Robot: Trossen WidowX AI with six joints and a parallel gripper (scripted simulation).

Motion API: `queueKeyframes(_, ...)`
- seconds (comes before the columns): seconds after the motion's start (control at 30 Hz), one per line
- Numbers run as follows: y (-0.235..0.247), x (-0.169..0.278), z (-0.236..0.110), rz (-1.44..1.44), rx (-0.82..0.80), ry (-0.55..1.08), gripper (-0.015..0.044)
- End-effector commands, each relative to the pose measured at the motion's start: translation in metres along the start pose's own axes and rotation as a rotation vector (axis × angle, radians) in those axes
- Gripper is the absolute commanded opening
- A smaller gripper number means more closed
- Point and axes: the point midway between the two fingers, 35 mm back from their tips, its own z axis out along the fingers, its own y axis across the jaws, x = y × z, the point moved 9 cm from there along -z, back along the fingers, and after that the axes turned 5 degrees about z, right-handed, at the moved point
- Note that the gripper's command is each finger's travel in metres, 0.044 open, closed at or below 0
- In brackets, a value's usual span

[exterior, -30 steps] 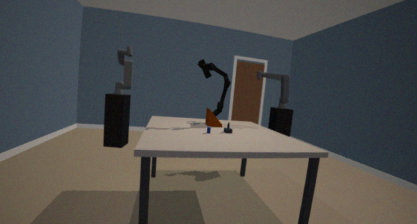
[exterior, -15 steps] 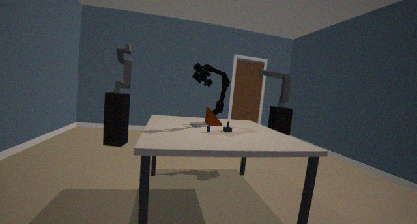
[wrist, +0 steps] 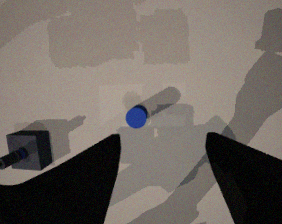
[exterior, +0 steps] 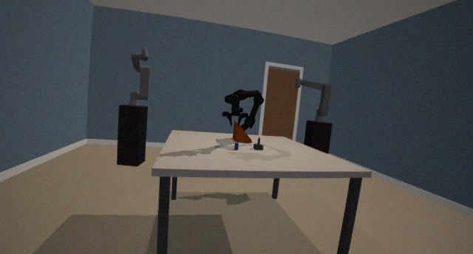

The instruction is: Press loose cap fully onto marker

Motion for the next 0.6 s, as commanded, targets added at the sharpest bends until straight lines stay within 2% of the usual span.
queueKeyframes(0.0, 0.018, -0.009, 0.053, 0.094, 0.035, 0.182, 0.0243)
queueKeyframes(0.27, 0.031, -0.002, 0.065, 0.112, 0.045, 0.217, 0.0243)
queueKeyframes(0.37, 0.03, 0.005, 0.094, 0.112, 0.043, 0.217, 0.0243)
queueKeyframes(0.57, 0.03, 0.006, 0.104, 0.112, 0.043, 0.217, 0.0243)
